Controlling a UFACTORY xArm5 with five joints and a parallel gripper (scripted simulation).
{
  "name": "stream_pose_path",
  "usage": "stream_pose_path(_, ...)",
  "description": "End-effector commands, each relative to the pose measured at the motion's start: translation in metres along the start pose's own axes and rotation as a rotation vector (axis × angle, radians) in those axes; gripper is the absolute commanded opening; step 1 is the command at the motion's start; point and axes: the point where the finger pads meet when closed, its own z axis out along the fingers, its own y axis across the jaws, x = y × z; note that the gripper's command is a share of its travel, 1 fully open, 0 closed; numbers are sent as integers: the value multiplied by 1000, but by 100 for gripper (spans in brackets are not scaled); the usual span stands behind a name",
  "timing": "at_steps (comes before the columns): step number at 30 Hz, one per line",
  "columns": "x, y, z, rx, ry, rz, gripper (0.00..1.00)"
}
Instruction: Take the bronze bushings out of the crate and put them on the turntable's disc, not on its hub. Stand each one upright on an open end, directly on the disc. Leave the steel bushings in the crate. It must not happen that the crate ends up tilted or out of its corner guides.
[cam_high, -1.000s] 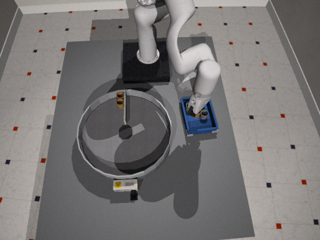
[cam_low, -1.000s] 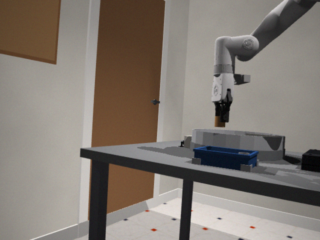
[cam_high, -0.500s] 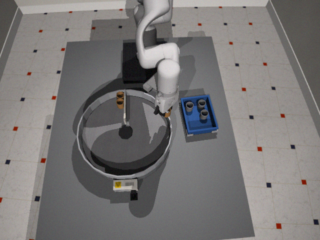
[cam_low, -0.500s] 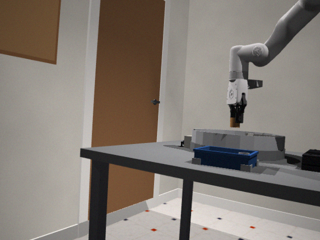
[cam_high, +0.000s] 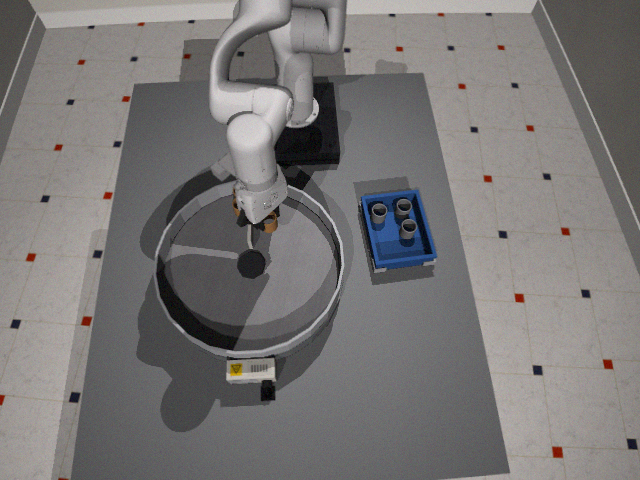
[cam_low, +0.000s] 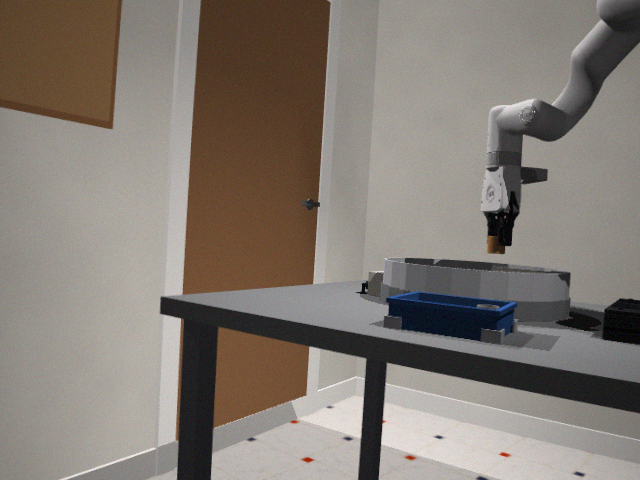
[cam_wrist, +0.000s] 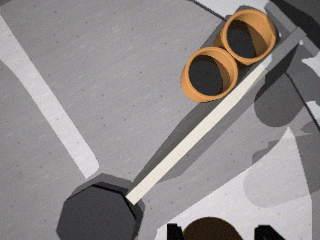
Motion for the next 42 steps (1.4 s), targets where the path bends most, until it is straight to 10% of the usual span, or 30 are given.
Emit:
stream_pose_path(1, 49, -51, -2, 5, -2, -10, 0)
stream_pose_path(15, 93, -90, -2, 5, -2, -10, 0)
stream_pose_path(42, 96, -93, -2, 5, -2, -10, 0)
